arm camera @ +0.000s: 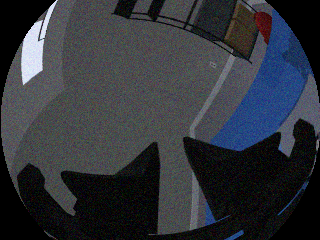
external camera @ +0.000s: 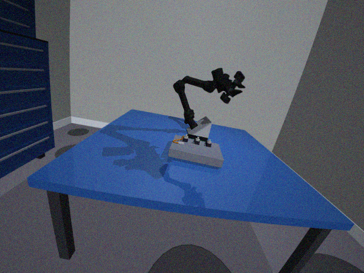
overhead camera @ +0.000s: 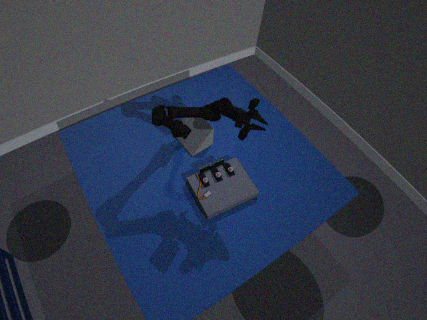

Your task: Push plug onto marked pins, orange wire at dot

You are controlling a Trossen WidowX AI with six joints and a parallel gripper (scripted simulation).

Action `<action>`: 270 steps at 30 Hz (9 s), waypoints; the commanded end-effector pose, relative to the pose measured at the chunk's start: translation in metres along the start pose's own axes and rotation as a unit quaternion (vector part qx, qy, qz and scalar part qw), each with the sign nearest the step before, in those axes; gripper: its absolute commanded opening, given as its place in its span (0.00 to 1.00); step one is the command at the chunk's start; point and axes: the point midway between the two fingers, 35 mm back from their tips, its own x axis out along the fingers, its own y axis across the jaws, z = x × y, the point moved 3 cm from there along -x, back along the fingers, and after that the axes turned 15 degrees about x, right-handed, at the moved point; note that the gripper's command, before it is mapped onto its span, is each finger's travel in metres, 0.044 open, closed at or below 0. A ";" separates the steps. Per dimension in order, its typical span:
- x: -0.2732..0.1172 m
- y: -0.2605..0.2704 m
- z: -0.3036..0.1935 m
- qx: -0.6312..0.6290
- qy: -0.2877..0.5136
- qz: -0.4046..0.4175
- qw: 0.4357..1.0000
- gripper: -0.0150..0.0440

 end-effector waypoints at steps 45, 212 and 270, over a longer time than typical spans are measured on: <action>-0.112 -0.116 0.193 -0.102 -0.111 -0.023 0.988 0.45; -0.082 -0.289 0.189 -0.649 0.703 -0.136 0.256 0.25; -0.165 -0.241 0.025 -0.324 0.458 -0.548 0.620 0.25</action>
